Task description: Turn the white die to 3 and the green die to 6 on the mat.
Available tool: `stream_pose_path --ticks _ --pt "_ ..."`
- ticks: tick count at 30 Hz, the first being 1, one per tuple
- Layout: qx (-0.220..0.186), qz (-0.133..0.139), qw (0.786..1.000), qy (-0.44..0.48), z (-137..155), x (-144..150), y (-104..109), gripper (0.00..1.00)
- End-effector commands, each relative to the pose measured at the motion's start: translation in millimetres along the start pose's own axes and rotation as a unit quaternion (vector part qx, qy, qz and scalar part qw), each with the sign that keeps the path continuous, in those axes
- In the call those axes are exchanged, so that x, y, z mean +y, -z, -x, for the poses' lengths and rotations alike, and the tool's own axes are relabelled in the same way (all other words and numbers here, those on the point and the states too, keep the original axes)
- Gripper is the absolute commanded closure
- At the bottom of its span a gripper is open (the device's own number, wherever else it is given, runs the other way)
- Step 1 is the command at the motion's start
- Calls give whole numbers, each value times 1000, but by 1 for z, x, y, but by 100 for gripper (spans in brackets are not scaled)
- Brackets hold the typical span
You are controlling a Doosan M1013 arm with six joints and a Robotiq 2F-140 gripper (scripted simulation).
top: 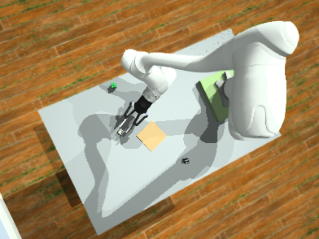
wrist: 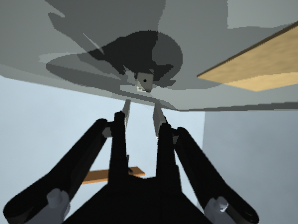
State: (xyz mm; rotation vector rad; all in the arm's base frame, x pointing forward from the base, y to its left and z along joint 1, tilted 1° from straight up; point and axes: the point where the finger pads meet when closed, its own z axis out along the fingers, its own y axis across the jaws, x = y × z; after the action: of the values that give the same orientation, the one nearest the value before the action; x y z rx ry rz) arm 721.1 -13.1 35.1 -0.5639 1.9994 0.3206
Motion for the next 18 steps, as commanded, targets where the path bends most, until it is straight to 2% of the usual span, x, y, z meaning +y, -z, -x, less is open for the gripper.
stream_pose_path --ticks 1,6,14,18 --pt "0 0 1000 0 12 0 6 65" --pt "0 0 1000 0 25 0 13 65" --pt "0 1 1000 0 27 0 14 65" --pt "3 23 1000 -4 33 10 7 65"
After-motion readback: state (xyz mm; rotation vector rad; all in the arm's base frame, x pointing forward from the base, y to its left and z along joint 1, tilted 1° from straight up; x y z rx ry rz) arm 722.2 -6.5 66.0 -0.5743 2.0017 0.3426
